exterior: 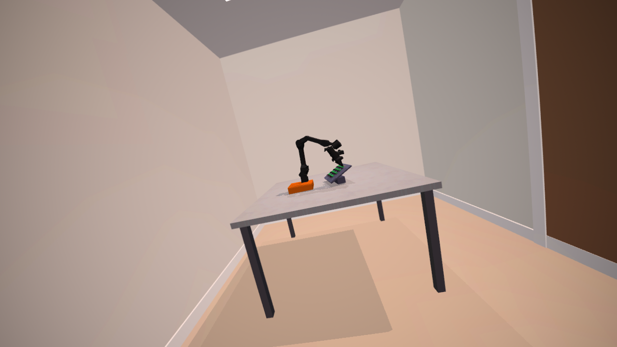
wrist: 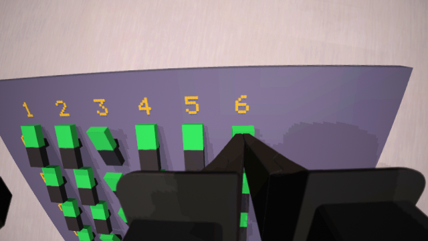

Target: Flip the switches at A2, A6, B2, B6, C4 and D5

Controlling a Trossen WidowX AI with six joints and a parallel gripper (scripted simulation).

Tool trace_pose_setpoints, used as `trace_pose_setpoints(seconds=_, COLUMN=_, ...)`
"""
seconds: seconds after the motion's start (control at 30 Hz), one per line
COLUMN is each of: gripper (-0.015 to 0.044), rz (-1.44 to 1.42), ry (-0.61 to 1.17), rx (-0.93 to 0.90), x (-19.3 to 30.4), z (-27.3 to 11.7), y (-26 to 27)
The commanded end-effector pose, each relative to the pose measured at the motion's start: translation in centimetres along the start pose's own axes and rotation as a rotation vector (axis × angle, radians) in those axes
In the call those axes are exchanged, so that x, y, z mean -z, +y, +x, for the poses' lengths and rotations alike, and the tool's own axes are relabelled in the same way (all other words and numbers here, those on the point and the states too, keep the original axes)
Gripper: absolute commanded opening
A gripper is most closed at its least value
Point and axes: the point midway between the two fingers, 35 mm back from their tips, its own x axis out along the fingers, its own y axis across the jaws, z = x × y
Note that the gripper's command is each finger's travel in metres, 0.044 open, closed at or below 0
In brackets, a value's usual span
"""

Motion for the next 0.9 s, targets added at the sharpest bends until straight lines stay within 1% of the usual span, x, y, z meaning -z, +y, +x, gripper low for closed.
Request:
trace_pose_setpoints(seconds=0.0, gripper=0.0000, rz=0.006, ry=0.001, rx=0.004, x=0.01, z=0.09, y=-0.05)
trace_pose_setpoints(seconds=0.87, gripper=0.0000, rz=0.006, ry=0.000, rx=0.004, x=0.00, z=0.43, y=-0.05)
